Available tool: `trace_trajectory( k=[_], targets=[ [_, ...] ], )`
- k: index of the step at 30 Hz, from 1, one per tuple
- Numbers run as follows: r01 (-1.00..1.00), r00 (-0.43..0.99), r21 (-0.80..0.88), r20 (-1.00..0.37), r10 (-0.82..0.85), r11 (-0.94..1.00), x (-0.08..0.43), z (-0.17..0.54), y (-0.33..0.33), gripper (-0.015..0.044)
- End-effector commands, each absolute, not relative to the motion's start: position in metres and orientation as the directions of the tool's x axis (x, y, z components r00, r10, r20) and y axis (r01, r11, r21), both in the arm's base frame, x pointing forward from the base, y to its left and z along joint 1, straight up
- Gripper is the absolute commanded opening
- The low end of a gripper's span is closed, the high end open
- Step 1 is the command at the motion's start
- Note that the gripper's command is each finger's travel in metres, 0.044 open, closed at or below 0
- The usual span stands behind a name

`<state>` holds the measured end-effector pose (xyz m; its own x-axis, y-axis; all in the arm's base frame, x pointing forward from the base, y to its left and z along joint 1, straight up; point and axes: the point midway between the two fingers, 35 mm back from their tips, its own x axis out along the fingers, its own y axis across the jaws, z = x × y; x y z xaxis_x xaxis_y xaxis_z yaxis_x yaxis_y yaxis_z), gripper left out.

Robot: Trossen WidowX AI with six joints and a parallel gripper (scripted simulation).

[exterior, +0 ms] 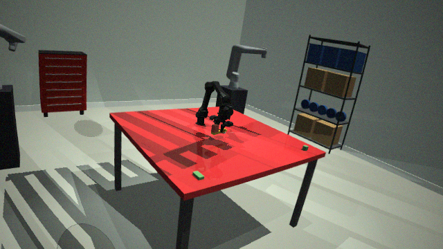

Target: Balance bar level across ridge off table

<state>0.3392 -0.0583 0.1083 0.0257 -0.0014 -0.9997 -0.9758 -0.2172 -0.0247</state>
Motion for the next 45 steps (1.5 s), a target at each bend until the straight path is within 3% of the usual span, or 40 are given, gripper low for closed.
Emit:
trace_trajectory(
  k=[1, 13, 45],
  targets=[
    [-0.975, 0.036, -0.034, -0.999, -0.005, -0.220, 0.339, 0.122, -0.059, 0.0000],
    [-0.977, 0.036, -0.034, -0.999, -0.006, -0.212, 0.335, 0.144, -0.056, 0.0000],
    [-0.974, 0.031, -0.028, -1.000, 0.006, 0.224, 0.280, 0.146, 0.057, 0.0000]
  ],
)
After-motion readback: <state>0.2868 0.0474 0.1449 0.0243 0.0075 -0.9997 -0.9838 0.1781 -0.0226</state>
